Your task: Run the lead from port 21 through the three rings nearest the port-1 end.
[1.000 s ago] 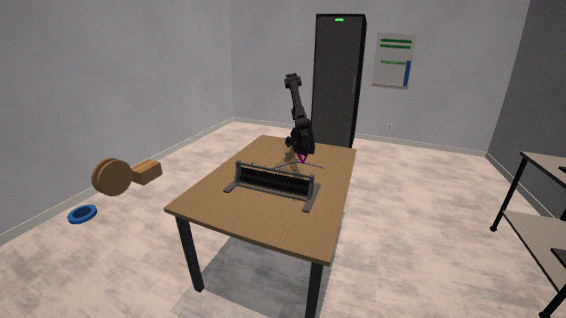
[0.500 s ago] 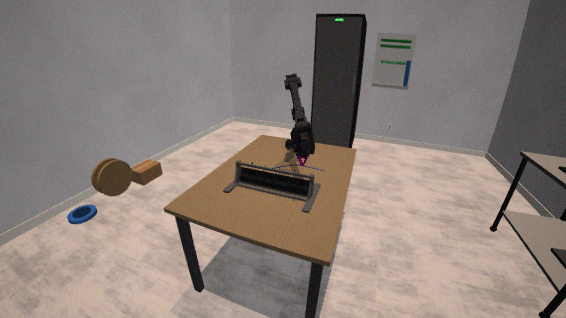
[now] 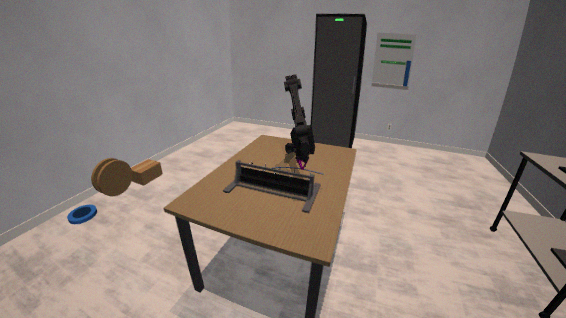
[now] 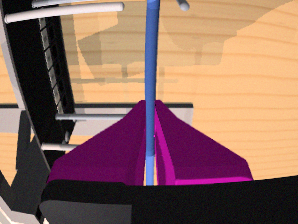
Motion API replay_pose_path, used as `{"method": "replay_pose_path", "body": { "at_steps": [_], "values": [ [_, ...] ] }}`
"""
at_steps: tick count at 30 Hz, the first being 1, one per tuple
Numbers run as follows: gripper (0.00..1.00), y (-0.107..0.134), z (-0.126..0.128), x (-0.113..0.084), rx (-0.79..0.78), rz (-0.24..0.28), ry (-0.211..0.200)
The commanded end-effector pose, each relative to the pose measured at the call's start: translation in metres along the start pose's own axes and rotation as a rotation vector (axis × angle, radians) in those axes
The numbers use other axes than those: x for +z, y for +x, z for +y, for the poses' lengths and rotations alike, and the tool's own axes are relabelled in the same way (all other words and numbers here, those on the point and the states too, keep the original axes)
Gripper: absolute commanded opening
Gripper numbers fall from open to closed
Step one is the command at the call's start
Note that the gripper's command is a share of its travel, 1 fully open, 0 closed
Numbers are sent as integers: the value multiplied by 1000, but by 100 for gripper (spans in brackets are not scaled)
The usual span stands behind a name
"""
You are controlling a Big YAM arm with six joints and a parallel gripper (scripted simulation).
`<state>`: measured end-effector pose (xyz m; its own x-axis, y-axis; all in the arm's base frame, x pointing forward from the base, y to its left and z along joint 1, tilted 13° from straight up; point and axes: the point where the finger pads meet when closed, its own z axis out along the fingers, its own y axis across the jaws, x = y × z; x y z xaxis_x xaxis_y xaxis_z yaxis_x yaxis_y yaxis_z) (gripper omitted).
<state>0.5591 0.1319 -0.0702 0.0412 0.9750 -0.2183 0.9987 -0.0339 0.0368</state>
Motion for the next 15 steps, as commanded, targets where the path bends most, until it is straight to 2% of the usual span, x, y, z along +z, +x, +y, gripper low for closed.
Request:
{"method": "replay_pose_path", "body": {
  "at_steps": [1,11,12,14,15],
  "values": [
    [0,-6,4,13,3,-1,-3],
    [0,-5,6,27,5,0,-8],
    [0,-7,14,4,16,14,-47],
    [0,-5,19,15,13,12,-42],
    [0,-4,14,28,8,5,-23]
  ]
}}
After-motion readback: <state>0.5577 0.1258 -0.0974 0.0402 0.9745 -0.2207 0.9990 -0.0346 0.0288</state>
